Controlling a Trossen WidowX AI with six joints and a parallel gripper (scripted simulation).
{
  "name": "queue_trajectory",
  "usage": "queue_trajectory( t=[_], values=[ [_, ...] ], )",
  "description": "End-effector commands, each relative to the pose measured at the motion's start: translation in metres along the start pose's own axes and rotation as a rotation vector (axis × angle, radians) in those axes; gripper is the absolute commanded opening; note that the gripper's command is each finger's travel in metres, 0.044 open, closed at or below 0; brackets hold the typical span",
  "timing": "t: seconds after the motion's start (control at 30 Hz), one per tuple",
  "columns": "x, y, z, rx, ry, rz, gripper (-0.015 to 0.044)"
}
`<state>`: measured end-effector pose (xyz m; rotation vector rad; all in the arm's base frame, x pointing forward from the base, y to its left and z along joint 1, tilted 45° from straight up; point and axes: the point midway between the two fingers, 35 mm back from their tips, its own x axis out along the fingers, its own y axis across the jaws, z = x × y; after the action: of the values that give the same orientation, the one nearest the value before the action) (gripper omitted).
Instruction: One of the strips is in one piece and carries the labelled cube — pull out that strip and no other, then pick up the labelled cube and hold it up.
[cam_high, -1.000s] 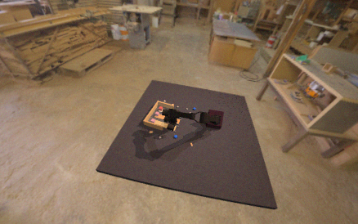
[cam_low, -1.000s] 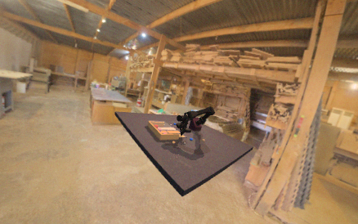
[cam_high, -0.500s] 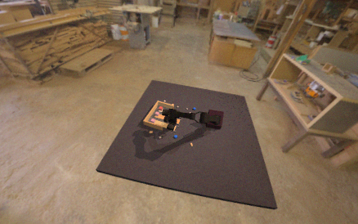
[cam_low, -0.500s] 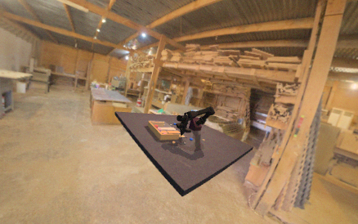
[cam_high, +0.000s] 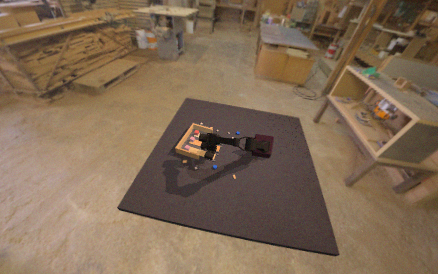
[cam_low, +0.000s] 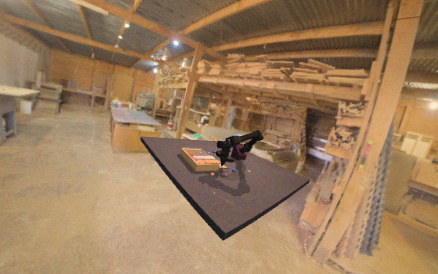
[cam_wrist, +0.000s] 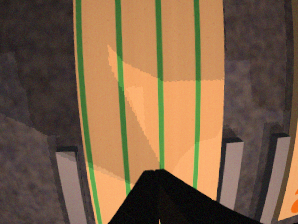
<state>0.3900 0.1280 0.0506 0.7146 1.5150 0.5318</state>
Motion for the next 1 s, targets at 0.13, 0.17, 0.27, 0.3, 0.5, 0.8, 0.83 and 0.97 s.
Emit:
queue_trajectory(
  t=[0.13,0.17,0.27,0.3,0.5,0.8,0.83,0.97],
  values=[
    [0.005,0.001,-0.019,0.007,0.020,-0.005,0.0000],
    [0.005,0.001,-0.020,0.007,0.020,-0.005,0.0000],
    [0.006,0.001,-0.025,0.007,0.020,-0.005,0.0000],
    [0.006,0.001,-0.026,0.007,0.020,-0.005,0.0000],
    [0.006,0.001,-0.035,0.008,0.021,-0.005,0.0000],
    [0.006,0.001,-0.048,0.008,0.021,-0.004,0.0000],
    [0.006,0.001,-0.050,0.008,0.021,-0.004,0.0000],
    [0.006,0.001,-0.056,0.008,0.021,-0.004,0.0000]
  ],
)
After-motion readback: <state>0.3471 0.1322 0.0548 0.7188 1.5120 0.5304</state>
